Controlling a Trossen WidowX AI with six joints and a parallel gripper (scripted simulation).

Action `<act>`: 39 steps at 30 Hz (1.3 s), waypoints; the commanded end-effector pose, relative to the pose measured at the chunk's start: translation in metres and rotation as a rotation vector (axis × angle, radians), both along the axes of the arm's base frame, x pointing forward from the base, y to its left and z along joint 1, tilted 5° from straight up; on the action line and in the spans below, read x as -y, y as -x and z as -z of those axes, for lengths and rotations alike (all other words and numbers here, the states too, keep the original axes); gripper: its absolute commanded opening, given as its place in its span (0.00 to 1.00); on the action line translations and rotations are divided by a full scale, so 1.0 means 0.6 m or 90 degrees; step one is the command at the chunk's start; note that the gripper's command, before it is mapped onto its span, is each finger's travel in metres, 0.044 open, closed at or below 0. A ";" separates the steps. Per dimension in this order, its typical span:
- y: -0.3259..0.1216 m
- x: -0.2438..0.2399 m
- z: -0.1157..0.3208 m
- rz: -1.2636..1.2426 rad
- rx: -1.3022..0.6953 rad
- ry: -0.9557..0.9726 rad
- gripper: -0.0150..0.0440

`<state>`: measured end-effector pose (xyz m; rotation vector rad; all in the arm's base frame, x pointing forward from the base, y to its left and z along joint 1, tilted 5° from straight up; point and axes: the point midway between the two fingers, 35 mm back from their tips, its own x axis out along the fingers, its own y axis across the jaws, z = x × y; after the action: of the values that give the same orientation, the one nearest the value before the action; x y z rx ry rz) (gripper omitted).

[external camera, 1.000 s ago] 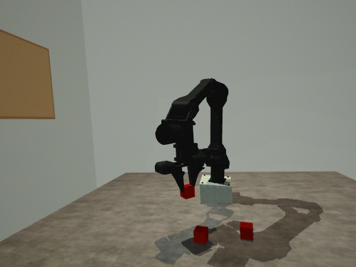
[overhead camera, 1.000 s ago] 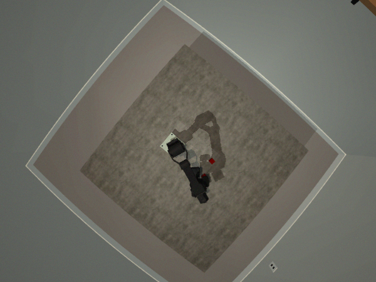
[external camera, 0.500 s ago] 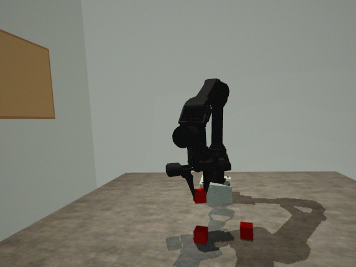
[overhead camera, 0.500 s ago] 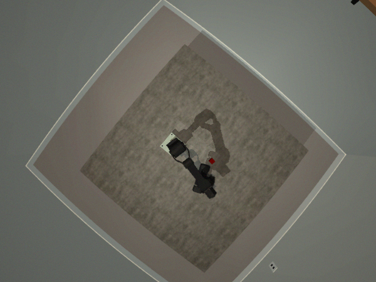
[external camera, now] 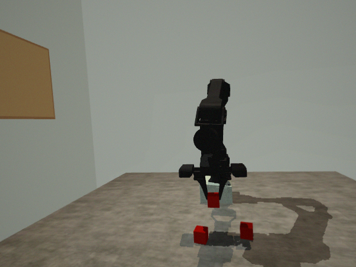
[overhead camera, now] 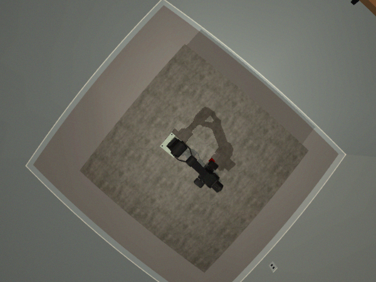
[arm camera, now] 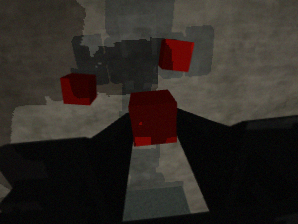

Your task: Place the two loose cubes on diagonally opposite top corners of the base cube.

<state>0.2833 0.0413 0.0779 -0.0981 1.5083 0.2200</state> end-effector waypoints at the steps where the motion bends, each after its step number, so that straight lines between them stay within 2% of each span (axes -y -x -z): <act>1: 0.002 -0.020 0.004 0.070 -0.006 0.000 0.43; 33: 0.038 -0.168 0.022 0.571 -0.052 -0.033 0.43; 39: 0.040 -0.174 0.022 0.595 -0.055 -0.035 0.43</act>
<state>0.2594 0.1445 0.0651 0.6357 1.4927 -0.4640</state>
